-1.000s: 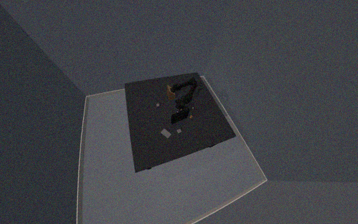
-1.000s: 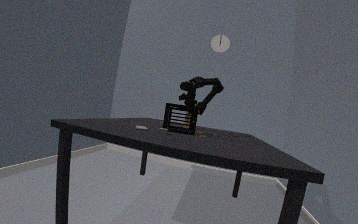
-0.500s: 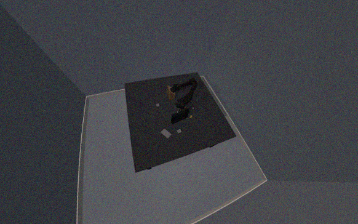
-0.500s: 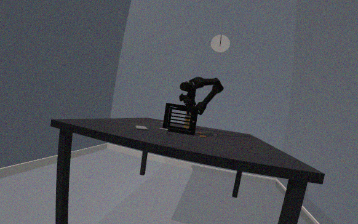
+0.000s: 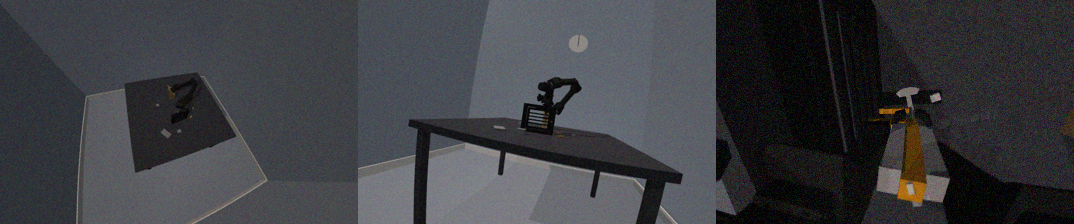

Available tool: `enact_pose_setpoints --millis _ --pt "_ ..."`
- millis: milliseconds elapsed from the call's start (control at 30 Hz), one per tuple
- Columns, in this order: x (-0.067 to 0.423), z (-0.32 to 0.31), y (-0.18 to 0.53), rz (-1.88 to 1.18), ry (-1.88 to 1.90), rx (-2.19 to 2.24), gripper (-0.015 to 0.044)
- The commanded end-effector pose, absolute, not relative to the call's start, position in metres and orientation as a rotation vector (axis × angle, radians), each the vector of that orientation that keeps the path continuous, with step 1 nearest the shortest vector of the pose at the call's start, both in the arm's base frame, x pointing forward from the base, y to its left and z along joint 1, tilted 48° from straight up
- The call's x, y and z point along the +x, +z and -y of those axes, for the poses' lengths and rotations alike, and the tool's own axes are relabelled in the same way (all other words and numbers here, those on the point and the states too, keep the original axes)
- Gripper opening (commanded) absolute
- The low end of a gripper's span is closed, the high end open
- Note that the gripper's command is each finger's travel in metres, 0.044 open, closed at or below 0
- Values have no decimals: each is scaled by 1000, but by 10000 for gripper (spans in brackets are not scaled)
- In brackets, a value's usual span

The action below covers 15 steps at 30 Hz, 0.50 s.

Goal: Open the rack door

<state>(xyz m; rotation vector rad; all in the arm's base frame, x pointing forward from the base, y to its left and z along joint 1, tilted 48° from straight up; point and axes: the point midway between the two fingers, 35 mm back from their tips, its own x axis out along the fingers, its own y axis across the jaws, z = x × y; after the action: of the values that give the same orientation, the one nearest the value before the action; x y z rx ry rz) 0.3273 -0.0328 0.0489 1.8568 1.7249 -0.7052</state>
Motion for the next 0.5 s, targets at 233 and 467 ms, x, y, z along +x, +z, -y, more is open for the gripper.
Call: enact_pose_setpoints --millis 233,467 --pt "328 32 49 -1726 -705 1861 115" --pt "328 32 49 -1726 -705 1861 69"
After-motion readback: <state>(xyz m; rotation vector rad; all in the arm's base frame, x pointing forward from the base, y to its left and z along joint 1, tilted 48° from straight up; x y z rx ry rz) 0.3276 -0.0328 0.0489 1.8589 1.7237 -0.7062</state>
